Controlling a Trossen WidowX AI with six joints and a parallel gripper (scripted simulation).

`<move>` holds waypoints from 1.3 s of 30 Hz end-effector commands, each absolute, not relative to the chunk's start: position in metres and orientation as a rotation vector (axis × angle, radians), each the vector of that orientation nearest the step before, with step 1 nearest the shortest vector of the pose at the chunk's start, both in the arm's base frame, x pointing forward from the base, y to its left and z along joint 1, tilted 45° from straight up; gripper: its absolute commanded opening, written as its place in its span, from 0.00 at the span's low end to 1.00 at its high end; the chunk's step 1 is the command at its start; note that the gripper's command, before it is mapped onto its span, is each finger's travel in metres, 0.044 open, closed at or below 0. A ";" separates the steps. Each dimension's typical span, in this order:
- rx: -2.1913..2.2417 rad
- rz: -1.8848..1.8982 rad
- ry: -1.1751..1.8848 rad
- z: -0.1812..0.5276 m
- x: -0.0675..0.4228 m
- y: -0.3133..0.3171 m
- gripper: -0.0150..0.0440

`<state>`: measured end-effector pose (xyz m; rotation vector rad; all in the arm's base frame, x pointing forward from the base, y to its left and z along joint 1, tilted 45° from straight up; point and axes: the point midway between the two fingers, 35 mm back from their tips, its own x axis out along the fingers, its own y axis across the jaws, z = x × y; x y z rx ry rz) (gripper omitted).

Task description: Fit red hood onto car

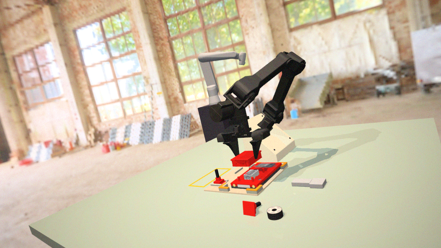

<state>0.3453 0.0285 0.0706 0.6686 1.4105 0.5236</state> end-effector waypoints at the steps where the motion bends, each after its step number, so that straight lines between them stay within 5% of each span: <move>1: 0.675 0.526 1.414 0.059 0.346 0.041 0.25; 39: 0.676 0.527 1.414 0.046 0.345 0.054 0.25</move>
